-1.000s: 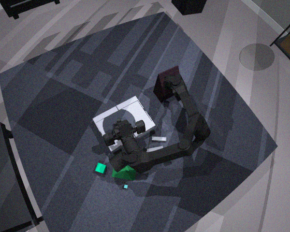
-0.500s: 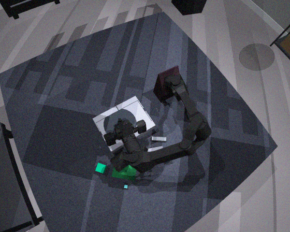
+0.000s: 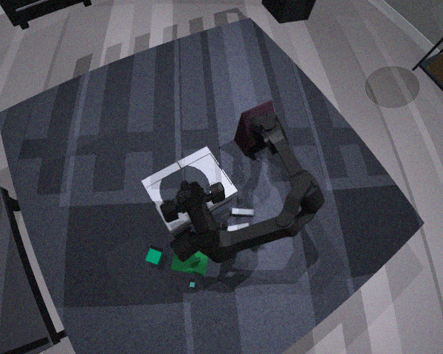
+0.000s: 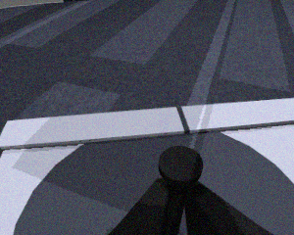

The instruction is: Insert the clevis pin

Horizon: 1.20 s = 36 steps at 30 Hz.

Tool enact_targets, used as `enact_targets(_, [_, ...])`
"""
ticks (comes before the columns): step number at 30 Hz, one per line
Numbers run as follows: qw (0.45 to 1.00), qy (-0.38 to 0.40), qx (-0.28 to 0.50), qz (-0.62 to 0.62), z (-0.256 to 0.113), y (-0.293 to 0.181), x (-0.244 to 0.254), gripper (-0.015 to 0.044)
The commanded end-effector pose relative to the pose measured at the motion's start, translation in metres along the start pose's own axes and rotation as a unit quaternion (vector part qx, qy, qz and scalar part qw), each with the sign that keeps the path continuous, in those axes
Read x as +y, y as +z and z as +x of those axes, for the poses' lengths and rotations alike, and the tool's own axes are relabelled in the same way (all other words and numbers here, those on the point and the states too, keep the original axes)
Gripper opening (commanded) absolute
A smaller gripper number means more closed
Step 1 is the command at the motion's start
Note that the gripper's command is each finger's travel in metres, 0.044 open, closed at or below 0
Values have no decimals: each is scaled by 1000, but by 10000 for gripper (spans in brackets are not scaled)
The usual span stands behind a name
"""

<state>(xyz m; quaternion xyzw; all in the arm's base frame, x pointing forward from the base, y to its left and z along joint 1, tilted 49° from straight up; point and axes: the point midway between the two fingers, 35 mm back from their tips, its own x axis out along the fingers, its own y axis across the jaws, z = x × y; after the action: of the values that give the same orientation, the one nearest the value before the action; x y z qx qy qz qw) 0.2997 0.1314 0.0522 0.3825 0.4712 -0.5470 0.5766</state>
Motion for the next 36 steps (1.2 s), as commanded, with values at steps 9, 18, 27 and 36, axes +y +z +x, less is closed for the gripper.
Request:
enact_targets(9, [1000, -2, 0, 1, 1, 0, -5, 0])
enact_targets(18, [1000, -2, 0, 1, 1, 0, -7, 0])
enact_targets(27, [1000, -2, 0, 1, 2, 0, -9, 0])
enact_targets(36, [1000, -2, 0, 1, 2, 0, -11, 0])
